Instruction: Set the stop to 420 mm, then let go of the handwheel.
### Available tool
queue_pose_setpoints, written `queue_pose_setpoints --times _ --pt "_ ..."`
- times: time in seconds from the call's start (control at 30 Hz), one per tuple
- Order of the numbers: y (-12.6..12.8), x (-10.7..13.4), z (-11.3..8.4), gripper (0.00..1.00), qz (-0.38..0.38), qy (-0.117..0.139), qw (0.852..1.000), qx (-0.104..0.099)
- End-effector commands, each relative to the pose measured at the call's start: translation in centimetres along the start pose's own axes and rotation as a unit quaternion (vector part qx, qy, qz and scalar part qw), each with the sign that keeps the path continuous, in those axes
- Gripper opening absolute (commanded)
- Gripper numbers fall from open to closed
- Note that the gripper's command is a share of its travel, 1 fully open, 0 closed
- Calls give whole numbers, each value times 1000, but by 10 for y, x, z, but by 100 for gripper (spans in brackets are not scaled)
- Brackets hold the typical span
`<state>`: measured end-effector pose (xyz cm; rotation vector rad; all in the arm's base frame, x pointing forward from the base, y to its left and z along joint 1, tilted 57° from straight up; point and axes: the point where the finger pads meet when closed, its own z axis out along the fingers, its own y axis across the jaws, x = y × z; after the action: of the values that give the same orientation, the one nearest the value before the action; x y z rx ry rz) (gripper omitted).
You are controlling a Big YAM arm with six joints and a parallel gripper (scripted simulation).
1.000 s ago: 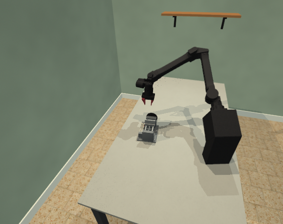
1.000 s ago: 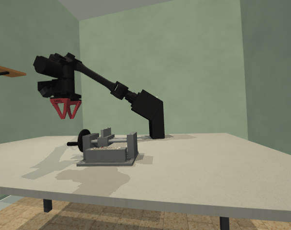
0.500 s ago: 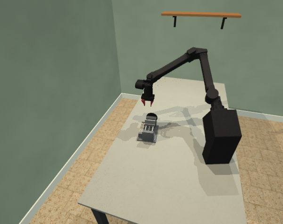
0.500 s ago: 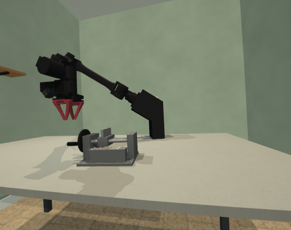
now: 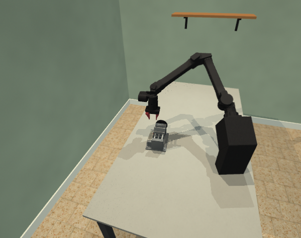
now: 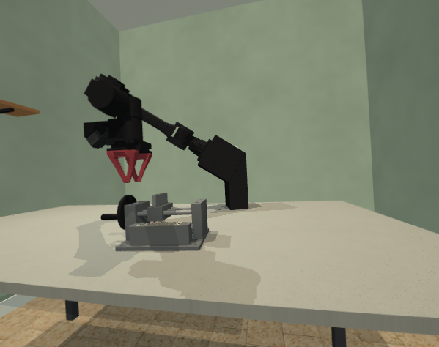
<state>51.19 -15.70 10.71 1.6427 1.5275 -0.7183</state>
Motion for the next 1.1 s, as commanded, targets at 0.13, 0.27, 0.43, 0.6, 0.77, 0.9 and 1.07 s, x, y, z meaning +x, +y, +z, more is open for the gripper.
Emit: queue_pose_setpoints --times 0.13,0.27,0.43,0.6,0.77,0.9,1.07 --pt "11 6 -9 53 0 1 1000 -16" --pt "2 -7 9 53 8 -3 1000 4" --pt "6 -9 -1 53 11 -2 1000 -6" --pt "6 -9 -1 53 11 -2 1000 -6" --pt "6 -9 -1 53 11 -2 1000 -6" --pt "6 -9 -1 53 11 -2 1000 -6" --pt "6 -9 -1 53 11 -2 1000 -6"
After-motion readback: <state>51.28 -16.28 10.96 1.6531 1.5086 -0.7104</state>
